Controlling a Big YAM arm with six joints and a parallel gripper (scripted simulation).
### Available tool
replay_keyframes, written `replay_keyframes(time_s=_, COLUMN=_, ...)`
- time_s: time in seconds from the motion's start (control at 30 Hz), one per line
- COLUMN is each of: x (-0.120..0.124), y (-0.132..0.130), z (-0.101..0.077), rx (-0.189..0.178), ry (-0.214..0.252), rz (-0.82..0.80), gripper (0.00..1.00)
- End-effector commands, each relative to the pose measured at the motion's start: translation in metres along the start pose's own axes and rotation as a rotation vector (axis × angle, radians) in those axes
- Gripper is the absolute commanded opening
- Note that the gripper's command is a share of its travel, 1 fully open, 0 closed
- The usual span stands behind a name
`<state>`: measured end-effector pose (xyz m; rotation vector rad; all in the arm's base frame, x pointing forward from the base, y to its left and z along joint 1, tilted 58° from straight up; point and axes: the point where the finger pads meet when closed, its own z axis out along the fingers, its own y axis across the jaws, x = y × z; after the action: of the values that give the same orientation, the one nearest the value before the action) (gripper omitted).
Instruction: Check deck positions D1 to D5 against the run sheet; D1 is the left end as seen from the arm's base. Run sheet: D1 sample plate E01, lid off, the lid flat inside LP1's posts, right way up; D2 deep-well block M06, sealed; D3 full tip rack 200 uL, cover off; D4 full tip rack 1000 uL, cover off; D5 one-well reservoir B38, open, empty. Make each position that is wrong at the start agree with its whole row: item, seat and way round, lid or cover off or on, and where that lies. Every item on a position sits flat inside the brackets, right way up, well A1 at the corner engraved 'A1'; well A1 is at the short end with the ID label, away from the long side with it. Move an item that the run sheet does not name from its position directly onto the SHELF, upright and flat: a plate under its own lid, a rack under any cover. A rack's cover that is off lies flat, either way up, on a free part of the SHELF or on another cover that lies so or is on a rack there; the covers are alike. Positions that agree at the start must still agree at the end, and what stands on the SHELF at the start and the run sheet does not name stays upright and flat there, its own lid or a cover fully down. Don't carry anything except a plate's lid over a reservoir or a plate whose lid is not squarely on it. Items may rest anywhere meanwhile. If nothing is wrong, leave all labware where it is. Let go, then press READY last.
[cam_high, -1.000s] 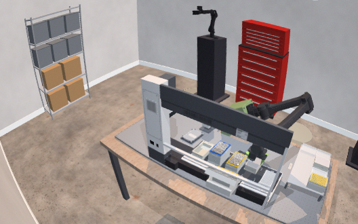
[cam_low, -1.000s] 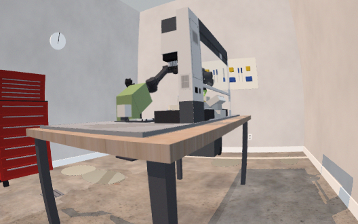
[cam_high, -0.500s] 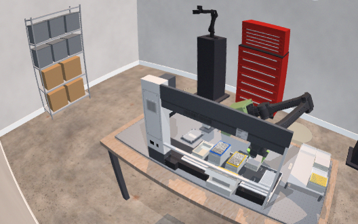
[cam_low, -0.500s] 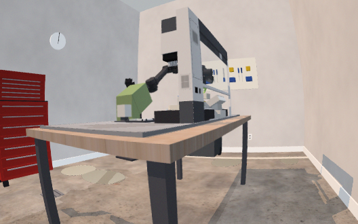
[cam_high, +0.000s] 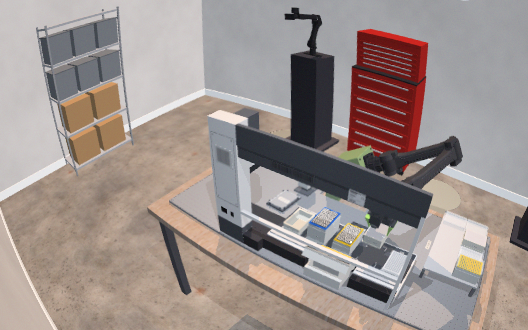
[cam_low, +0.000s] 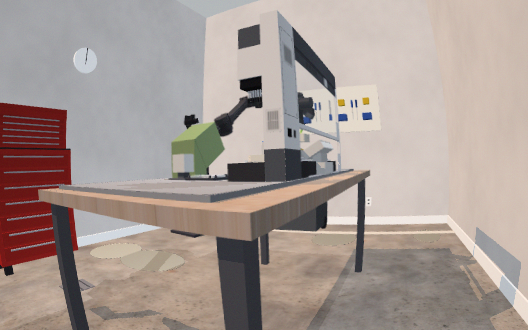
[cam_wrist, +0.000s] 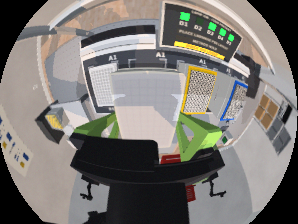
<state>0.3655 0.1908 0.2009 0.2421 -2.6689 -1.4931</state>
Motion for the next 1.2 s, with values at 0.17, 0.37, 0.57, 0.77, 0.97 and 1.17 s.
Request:
replay_keyframes(time_s=0.17, x=-0.014, y=0.003, z=-0.038, rx=0.005, ry=-0.054, rz=-0.029, gripper=0.0)
replay_keyframes(time_s=0.37, x=-0.015, y=0.001, z=-0.043, rx=0.005, ry=-0.05, rz=-0.022, gripper=0.0)
replay_keyframes(time_s=0.57, x=-0.01, y=0.0, z=-0.047, rx=0.005, ry=-0.049, rz=-0.02, gripper=0.0)
replay_keyframes(time_s=0.77, x=-0.01, y=0.0, z=-0.047, rx=0.004, ry=-0.049, rz=-0.02, gripper=0.0)
replay_keyframes(time_s=0.97, x=-0.01, y=0.0, z=-0.047, rx=0.004, ry=-0.049, rz=-0.018, gripper=0.0)
replay_keyframes(time_s=1.17, x=-0.01, y=0.0, z=-0.047, rx=0.004, ry=-0.049, rz=-0.018, gripper=0.0)
